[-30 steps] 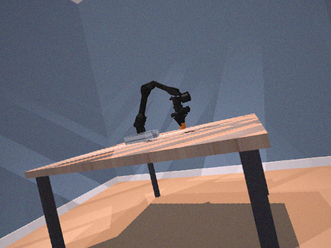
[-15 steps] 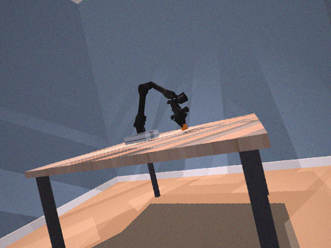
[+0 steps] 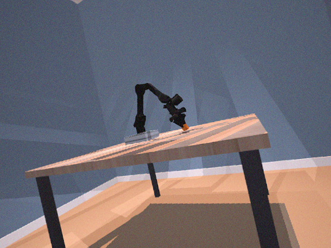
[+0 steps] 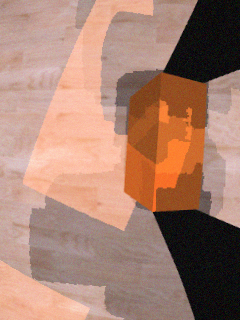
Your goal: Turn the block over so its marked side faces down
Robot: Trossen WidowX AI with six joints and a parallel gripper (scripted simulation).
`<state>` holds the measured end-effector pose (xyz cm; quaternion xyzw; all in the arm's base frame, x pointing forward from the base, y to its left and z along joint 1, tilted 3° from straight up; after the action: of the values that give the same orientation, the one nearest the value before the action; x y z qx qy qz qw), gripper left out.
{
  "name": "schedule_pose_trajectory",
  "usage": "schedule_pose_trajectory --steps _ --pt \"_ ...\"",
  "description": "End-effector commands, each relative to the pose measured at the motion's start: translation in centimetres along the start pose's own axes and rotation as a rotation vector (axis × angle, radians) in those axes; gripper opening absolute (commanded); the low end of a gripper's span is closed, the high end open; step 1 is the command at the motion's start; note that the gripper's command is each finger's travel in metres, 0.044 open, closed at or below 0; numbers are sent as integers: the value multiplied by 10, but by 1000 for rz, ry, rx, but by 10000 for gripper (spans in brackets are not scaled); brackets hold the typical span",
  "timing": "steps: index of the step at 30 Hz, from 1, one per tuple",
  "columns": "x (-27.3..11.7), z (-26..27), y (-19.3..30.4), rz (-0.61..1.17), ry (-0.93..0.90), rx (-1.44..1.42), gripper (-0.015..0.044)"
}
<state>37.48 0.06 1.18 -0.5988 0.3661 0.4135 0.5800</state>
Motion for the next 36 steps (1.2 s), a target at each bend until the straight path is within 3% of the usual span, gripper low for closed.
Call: schedule_pose_trajectory --steps 1,13,36 --pt "-2 1 2 -63 -3 3 0" --pt "-6 2 8 -178 0 2 0" --pt "41 0 11 -483 14 4 0"
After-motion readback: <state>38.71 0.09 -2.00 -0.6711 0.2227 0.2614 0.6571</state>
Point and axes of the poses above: the point midway between the two fingers, 35 mm back from their tips, its own x axis out along the fingers, its own z axis across the jaws, y = z × x, the point moved 1 cm from there along -x, back along the fingers, and after that the axes turned 2 degrees about -x, right-handed, at the moved point
